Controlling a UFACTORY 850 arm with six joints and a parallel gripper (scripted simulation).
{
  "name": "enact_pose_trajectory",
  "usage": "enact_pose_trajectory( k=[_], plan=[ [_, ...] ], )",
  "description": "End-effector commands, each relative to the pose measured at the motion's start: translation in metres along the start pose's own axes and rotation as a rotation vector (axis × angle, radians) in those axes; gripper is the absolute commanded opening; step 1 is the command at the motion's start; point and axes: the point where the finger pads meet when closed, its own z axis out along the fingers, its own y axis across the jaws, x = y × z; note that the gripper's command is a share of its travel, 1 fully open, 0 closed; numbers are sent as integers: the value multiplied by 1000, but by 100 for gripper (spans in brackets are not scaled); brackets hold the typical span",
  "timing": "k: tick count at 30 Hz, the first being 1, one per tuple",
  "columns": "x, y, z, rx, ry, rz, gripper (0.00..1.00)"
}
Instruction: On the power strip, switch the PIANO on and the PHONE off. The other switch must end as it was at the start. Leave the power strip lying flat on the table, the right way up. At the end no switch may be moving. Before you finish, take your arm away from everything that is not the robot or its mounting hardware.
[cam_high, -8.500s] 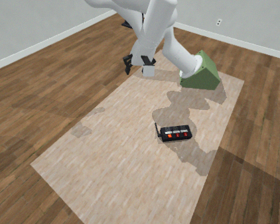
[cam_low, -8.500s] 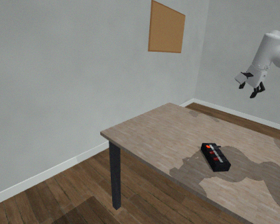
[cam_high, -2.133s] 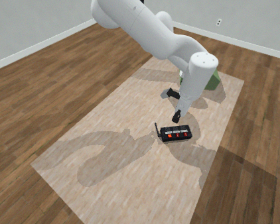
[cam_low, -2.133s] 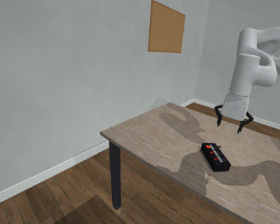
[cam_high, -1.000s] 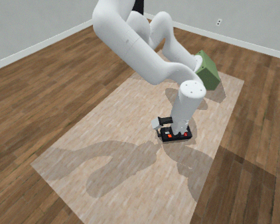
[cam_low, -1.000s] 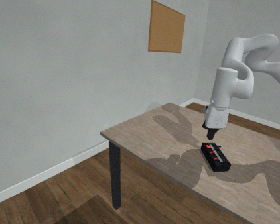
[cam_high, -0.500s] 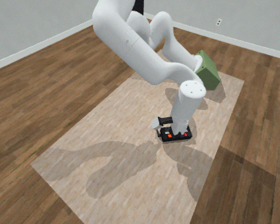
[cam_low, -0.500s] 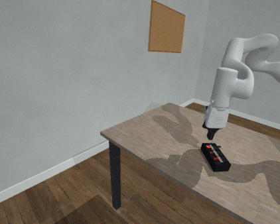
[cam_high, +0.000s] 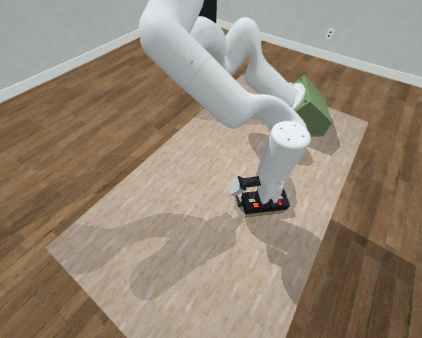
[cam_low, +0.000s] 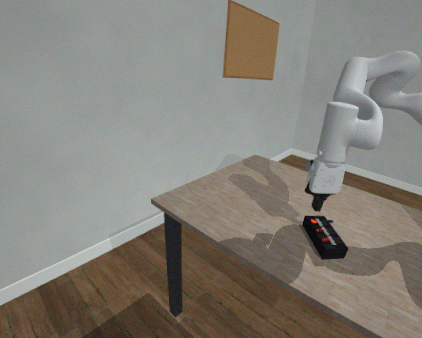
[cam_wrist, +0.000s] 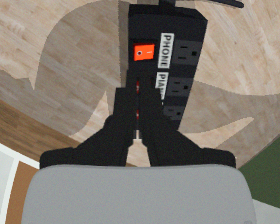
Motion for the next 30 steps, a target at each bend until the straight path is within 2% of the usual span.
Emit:
enact_pose_trajectory(
  k=[1,30],
  plan=[
    [0,-1,0,1,0,1,0],
    [0,-1,24,1,-1,0,0]
  ],
)
